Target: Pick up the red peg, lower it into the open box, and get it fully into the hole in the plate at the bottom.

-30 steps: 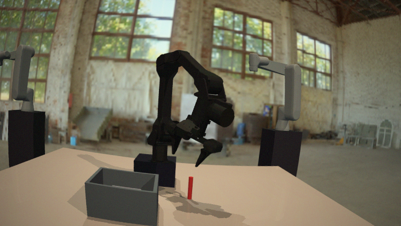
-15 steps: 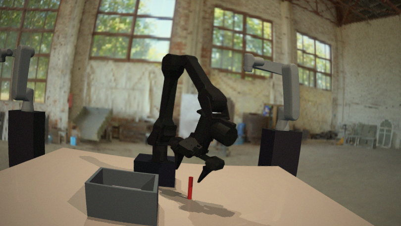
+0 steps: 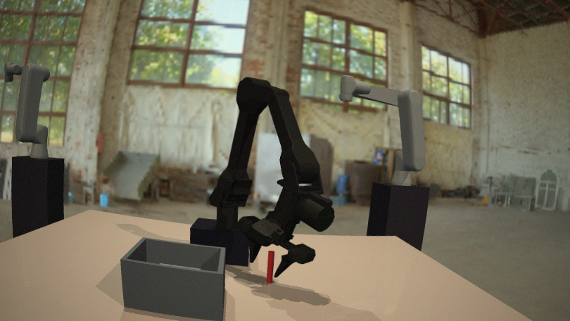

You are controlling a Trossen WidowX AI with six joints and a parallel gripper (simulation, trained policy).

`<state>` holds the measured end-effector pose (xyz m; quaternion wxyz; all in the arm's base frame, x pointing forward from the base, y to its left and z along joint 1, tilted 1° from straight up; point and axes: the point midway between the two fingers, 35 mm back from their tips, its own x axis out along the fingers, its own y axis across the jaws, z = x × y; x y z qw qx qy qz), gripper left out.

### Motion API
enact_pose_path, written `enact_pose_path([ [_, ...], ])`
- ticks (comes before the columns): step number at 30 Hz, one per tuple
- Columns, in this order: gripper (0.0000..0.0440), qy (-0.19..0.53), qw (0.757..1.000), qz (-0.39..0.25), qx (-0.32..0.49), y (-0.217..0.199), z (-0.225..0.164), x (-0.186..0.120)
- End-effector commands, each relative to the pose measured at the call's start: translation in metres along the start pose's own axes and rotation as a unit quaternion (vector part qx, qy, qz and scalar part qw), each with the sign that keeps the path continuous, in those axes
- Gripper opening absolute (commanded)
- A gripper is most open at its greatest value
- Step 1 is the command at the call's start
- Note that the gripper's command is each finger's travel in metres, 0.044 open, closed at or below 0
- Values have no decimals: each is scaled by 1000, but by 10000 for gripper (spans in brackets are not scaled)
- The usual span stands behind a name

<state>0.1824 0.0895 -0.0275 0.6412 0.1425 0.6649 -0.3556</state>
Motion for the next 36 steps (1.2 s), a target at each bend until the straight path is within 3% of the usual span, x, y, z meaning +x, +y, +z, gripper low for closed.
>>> enact_pose_path([
  [1,258,1,1000,-13,3,-3,-2,12],
  [11,8,14,999,-51,-6,-12,-7,24],
  [36,0,-64,997,-42,26,-26,59,-70],
])
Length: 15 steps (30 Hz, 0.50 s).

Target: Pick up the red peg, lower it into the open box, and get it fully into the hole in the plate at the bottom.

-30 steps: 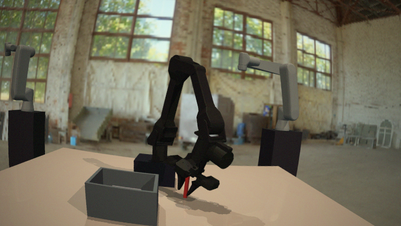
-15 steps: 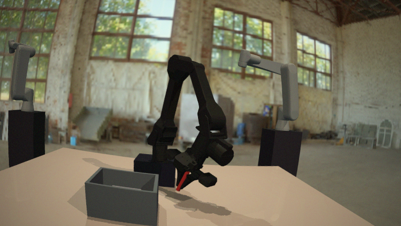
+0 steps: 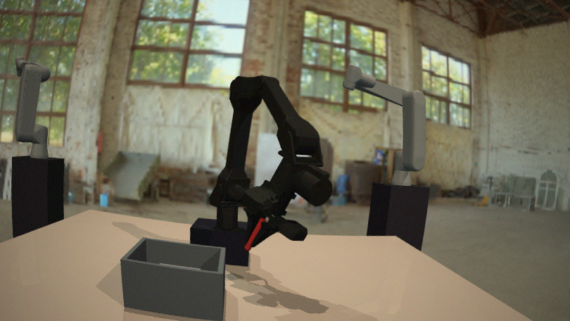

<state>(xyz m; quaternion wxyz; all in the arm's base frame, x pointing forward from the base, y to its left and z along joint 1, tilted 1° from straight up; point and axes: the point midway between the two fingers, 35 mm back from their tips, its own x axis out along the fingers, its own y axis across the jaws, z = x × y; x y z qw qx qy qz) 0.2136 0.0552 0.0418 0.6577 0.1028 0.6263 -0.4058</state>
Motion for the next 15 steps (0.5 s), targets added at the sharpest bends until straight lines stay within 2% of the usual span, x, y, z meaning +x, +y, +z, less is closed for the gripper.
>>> enact_pose_path([
  [1,0,-9,1000,6,12,-3,13,-11],
  [15,0,-21,995,21,98,-16,76,-24],
])
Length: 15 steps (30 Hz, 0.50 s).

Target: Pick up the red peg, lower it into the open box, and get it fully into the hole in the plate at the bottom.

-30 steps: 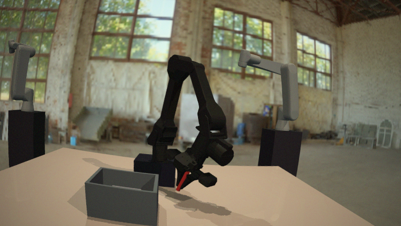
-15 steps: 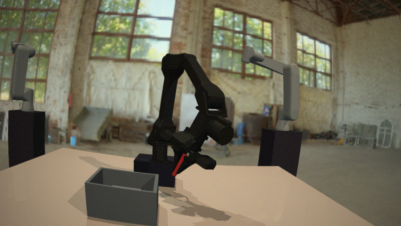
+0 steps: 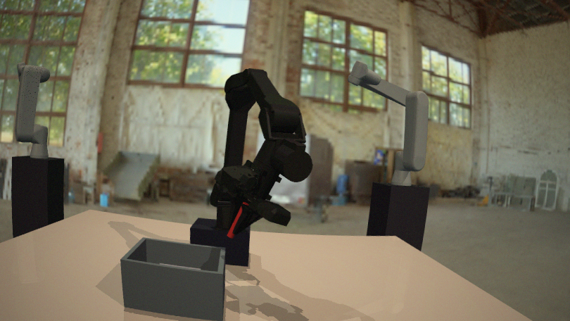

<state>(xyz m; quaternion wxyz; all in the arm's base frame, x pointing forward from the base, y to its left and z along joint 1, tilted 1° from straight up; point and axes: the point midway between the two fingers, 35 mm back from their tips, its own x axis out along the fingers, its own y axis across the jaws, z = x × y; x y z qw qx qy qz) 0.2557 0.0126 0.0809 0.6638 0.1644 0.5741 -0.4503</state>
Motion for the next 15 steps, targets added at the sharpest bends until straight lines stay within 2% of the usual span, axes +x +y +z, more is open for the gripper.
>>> enact_pose_path([
  [1,0,-3,1000,5,15,0,15,0],
  [15,0,6,998,23,58,-2,78,29],
])
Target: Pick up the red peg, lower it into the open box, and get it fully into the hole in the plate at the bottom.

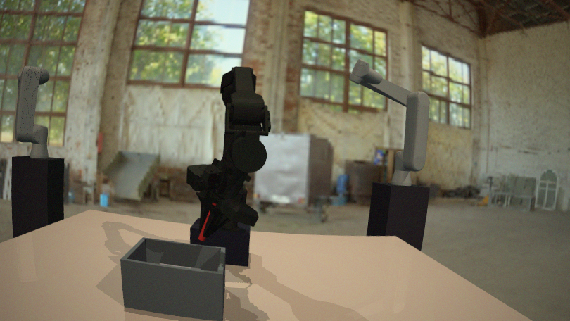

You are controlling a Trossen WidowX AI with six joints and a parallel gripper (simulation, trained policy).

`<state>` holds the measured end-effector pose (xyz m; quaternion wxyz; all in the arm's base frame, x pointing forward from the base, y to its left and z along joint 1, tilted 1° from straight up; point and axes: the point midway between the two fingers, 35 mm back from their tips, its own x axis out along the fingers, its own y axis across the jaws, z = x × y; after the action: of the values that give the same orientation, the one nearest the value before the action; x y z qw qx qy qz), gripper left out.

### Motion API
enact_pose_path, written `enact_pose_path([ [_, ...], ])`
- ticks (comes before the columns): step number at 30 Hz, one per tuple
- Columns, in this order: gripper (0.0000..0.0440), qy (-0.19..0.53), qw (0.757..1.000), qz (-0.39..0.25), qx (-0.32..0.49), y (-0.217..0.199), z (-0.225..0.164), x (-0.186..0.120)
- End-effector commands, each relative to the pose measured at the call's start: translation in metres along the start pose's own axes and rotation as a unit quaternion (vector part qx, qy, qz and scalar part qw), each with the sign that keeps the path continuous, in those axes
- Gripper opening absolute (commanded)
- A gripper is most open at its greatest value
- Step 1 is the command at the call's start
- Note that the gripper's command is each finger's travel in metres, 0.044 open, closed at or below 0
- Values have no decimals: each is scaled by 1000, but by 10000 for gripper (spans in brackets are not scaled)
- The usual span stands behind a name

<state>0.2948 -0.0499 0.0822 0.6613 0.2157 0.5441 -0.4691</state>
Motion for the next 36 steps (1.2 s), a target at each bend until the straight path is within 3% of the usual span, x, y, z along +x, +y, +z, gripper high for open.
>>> enact_pose_path([
  [1,0,6,1000,4,0,3,12,10],
  [17,13,37,997,48,-39,16,49,61],
  [23,141,60,995,57,-60,19,48,79],
  [26,165,60,993,65,-73,22,56,82],
  [36,405,72,988,108,-78,48,86,75],
])
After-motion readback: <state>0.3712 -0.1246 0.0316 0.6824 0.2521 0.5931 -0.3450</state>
